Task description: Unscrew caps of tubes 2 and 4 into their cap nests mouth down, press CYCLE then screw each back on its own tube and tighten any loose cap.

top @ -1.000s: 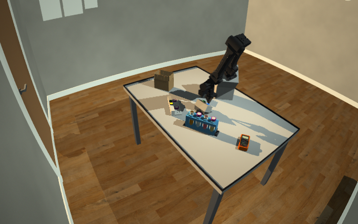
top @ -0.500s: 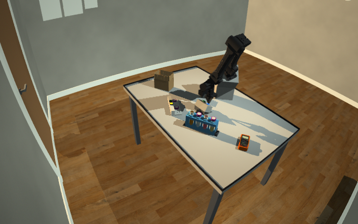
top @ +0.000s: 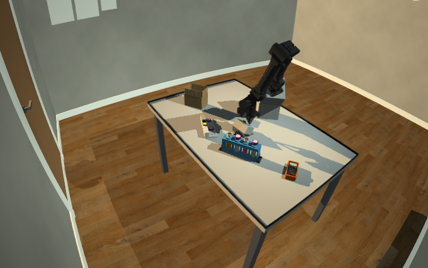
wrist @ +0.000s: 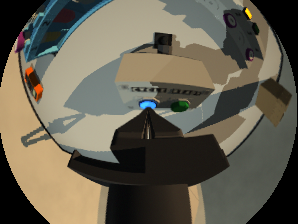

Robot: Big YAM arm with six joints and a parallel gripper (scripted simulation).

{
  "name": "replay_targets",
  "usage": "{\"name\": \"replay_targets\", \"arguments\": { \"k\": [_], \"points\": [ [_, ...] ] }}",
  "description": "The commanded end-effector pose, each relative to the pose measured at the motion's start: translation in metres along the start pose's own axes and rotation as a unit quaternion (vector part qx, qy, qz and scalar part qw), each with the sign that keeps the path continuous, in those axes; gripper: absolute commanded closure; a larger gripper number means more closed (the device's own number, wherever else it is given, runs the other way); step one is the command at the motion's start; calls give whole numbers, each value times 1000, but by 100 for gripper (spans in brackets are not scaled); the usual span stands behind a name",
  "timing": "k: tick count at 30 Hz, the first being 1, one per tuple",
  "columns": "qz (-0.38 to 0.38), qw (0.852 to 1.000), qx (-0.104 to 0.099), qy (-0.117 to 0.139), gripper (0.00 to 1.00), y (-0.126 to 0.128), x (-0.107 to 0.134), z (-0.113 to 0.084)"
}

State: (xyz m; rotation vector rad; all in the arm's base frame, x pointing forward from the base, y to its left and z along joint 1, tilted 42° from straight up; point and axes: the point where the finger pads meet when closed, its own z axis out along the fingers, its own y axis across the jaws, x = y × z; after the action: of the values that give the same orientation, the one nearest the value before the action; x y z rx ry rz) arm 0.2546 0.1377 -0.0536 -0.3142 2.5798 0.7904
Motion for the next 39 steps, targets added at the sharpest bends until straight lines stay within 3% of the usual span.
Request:
{"name": "replay_targets", "arguments": {
  "k": [1,27,29,39],
  "points": [
    [-7,1000,-3,-7,100,3,-8,5],
    [-7,1000,-3,-7,100,3,-8,5],
    [-9,1000,1,-17,100,-1,-14,-4],
    [-4,1000,1,-9,100,-1,-3,-29]
  ]
}}
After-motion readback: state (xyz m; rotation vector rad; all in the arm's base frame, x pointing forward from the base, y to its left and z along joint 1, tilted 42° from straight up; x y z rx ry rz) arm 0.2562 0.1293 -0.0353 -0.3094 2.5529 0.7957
